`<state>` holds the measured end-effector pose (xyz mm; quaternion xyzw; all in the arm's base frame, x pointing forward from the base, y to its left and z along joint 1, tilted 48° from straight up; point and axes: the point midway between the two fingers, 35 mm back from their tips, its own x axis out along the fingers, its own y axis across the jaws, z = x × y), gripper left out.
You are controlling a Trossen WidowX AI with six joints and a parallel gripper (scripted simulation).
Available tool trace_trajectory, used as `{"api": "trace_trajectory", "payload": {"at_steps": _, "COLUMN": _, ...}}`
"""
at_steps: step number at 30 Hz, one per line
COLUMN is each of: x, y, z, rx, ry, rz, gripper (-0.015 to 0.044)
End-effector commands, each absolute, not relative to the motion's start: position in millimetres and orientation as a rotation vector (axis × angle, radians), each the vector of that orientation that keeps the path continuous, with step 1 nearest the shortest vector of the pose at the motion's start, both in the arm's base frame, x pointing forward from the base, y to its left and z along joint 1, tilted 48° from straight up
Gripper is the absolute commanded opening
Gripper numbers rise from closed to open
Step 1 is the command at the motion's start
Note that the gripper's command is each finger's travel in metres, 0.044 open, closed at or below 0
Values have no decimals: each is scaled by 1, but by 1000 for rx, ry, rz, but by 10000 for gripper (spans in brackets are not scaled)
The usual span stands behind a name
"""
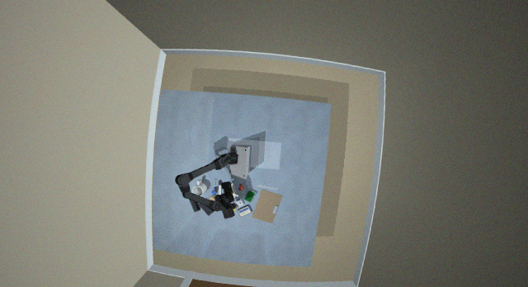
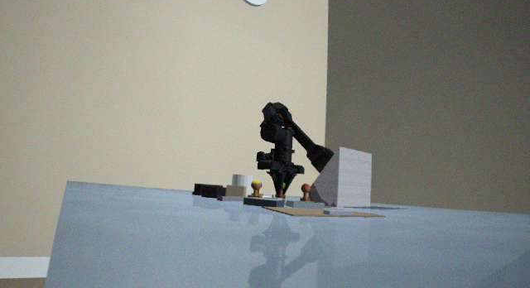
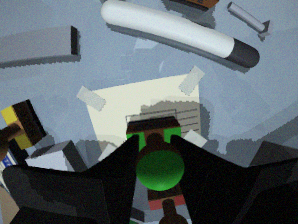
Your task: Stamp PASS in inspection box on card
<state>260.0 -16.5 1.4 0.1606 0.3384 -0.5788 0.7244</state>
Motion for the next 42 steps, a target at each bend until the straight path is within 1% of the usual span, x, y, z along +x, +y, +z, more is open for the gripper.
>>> {"api": "trace_trajectory", "payload": {"at_steps": 1, "x": 260, "y": -18, "z": 1, "rx": 346, "ry": 748, "rz": -1275, "gripper": 0}}
{"api": "trace_trajectory", "payload": {"at_steps": 42, "x": 260, "y": -22, "z": -3, "rx": 346, "ry": 747, "rz": -1275, "gripper": 0}}
